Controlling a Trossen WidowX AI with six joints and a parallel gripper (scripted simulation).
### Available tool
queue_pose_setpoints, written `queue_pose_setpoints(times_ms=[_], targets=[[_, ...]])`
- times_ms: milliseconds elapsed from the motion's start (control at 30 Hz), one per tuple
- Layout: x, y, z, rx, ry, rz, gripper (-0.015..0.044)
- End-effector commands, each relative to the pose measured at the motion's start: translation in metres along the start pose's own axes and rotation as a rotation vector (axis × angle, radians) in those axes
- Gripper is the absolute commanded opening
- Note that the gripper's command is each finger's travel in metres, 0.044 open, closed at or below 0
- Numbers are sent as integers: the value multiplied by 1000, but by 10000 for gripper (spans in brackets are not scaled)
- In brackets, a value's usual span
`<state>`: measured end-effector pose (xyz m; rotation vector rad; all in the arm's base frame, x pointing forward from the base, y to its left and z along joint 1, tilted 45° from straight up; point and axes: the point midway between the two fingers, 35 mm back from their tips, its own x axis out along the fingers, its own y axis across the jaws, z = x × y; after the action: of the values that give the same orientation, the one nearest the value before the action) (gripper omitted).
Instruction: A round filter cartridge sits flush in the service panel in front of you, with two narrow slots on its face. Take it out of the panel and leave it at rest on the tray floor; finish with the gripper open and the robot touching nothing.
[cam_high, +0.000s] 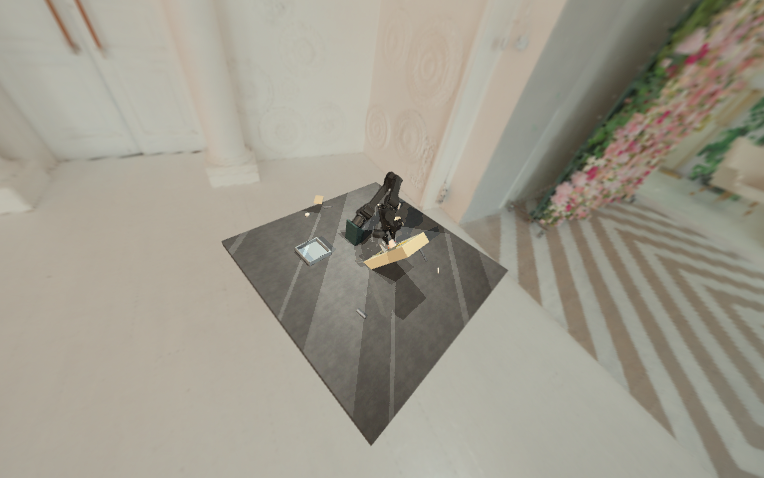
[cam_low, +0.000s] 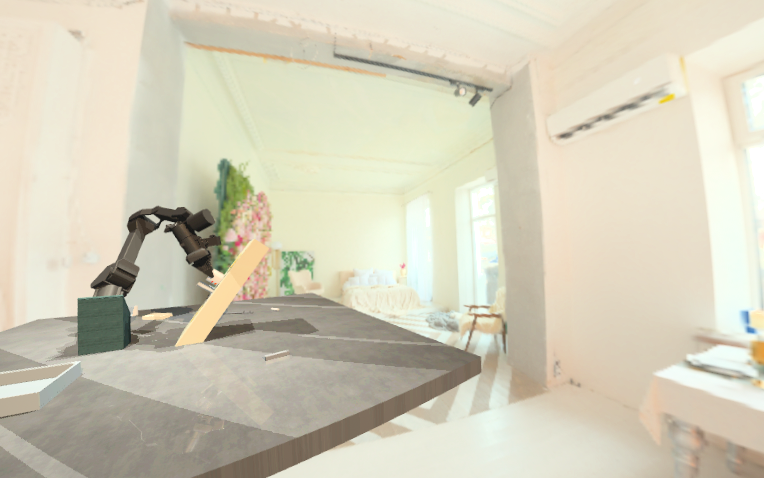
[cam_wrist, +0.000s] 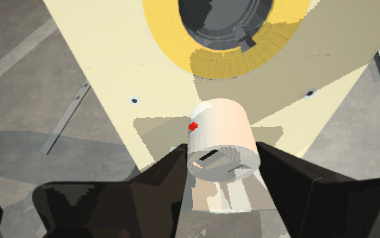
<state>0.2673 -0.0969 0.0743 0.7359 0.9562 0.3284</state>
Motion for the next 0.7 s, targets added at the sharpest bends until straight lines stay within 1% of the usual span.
queue_pose_setpoints(times_ms=[0,467,567,667], targets=[[-13,-3,7,-2,-4,-5,0],[-89,-2,10,0,-2,-3,0],[-92,-2,9,0,-2,-2,0],[-91,-14,11,-1,-3,-3,0]])
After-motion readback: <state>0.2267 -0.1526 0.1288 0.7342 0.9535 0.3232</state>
